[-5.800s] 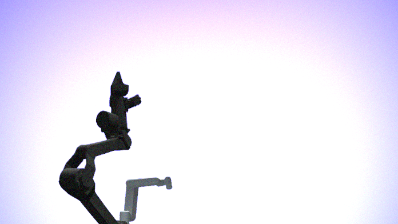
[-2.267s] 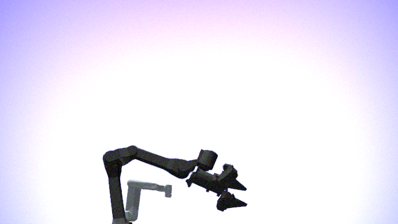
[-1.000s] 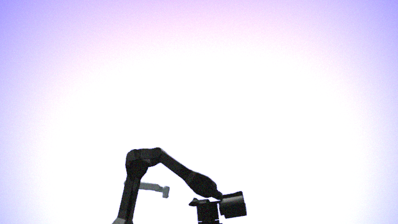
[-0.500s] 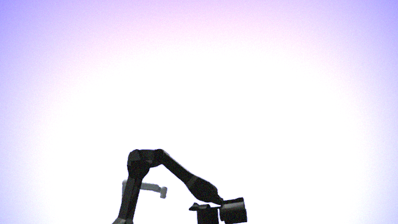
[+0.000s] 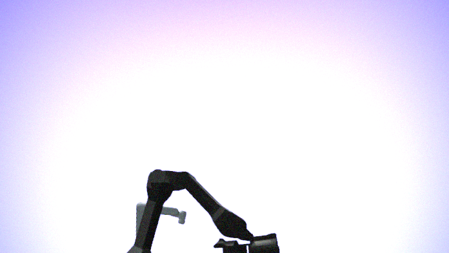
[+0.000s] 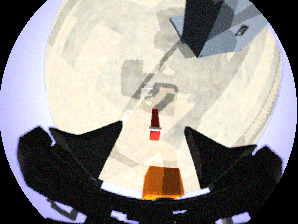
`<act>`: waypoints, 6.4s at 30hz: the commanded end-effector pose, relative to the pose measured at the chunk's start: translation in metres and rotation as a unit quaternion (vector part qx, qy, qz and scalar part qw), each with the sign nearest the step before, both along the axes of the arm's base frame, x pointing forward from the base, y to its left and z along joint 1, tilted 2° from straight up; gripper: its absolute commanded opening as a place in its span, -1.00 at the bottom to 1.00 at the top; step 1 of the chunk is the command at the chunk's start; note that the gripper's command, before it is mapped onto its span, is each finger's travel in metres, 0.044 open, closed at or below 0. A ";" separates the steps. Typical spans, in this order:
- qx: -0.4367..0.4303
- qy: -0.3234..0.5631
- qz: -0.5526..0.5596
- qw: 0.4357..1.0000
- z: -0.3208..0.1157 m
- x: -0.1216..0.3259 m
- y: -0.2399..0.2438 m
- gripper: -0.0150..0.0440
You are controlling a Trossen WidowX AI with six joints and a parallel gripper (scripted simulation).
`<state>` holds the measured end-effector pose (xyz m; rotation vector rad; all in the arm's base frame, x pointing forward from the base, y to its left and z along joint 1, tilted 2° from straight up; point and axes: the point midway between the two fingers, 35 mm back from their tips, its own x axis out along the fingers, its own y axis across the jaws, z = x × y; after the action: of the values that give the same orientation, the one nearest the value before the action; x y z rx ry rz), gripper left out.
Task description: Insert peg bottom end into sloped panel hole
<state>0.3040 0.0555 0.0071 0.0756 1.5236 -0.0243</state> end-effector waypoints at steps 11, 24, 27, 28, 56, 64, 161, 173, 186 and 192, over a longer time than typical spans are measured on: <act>-0.003 0.000 0.002 1.000 -0.024 -0.001 0.000 1.00; 0.000 0.001 0.001 1.000 -0.022 -0.001 0.000 0.11; 0.000 0.001 0.001 1.000 -0.022 -0.001 0.000 -0.16; 0.000 0.001 0.001 1.000 -0.022 -0.001 0.000 -0.25; -0.003 0.000 0.002 1.000 0.057 -0.002 0.000 -0.49; 0.012 -0.009 0.003 1.000 0.054 0.002 -0.003 -0.49; 0.166 -0.267 0.065 0.947 0.022 0.046 -0.094 -0.49; 0.166 -0.307 0.079 0.934 0.023 0.046 -0.107 -0.49; 0.162 -0.350 0.094 0.918 0.024 0.044 -0.122 -0.49; 0.158 -0.369 0.102 0.910 0.026 0.042 -0.128 -0.49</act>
<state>0.3473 -0.0700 0.0320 0.1757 0.7811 0.3725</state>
